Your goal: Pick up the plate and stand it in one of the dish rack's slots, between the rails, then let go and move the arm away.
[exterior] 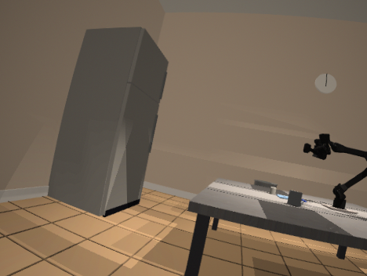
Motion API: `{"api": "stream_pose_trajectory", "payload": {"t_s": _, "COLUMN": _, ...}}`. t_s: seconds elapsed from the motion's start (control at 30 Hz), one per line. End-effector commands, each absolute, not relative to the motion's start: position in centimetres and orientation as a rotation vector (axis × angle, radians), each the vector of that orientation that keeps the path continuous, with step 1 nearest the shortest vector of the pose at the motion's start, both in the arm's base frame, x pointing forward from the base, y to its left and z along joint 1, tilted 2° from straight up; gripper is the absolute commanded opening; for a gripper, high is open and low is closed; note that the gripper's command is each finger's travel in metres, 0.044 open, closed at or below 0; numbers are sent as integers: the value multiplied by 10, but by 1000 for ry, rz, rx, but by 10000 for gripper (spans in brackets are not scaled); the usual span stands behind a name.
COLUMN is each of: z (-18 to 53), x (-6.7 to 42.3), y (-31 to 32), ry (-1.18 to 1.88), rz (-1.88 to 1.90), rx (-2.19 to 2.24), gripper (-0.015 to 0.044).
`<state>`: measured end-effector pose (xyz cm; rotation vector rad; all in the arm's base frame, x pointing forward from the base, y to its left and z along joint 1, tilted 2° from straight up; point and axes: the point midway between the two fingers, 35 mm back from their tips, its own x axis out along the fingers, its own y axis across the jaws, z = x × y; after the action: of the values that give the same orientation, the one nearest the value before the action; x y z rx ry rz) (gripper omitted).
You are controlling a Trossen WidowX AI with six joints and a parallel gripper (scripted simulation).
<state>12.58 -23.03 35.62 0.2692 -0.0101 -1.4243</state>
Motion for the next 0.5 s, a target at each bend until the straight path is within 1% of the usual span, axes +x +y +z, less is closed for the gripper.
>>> {"api": "stream_pose_trajectory", "payload": {"t_s": 0.0, "z": 337, "x": 148, "y": -234, "ry": 142, "rz": -1360, "rx": 237, "gripper": 400}}
{"api": "stream_pose_trajectory", "payload": {"t_s": 0.47, "z": 271, "x": 203, "y": -229, "ry": 582, "rz": -1119, "rx": 145, "gripper": 400}}
